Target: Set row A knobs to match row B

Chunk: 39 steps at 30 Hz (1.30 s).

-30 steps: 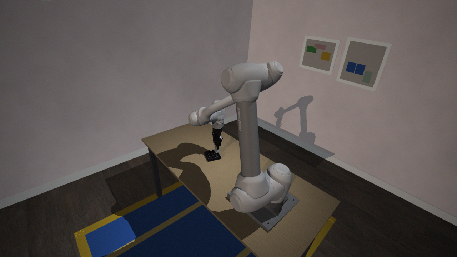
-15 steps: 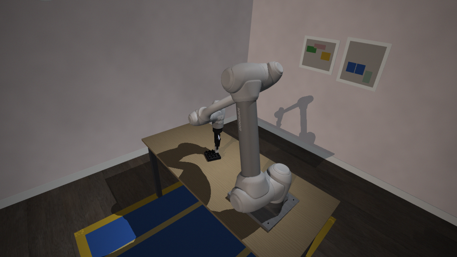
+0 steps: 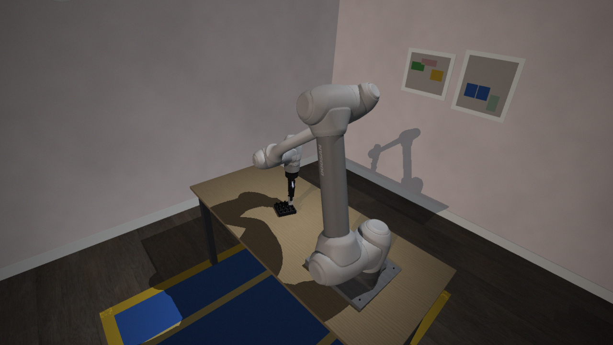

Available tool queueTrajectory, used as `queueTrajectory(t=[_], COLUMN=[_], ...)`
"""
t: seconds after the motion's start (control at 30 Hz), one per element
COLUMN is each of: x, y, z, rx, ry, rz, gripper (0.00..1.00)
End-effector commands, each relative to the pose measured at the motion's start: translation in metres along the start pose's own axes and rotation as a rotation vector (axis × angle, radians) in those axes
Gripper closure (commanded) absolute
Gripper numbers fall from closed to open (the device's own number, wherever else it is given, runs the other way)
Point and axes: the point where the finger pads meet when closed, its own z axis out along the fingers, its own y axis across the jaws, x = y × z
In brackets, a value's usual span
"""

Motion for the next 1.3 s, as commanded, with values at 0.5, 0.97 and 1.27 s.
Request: queueTrajectory(t=[0.5,0.97,1.27], x=[0.000,0.000,0.000], y=[0.000,0.000,0.000], z=[0.000,-0.001,-0.019], rx=[0.000,0.000,0.000], ry=[0.000,0.000,0.000], rz=[0.000,0.000,0.000], gripper=[0.88,0.88,0.88])
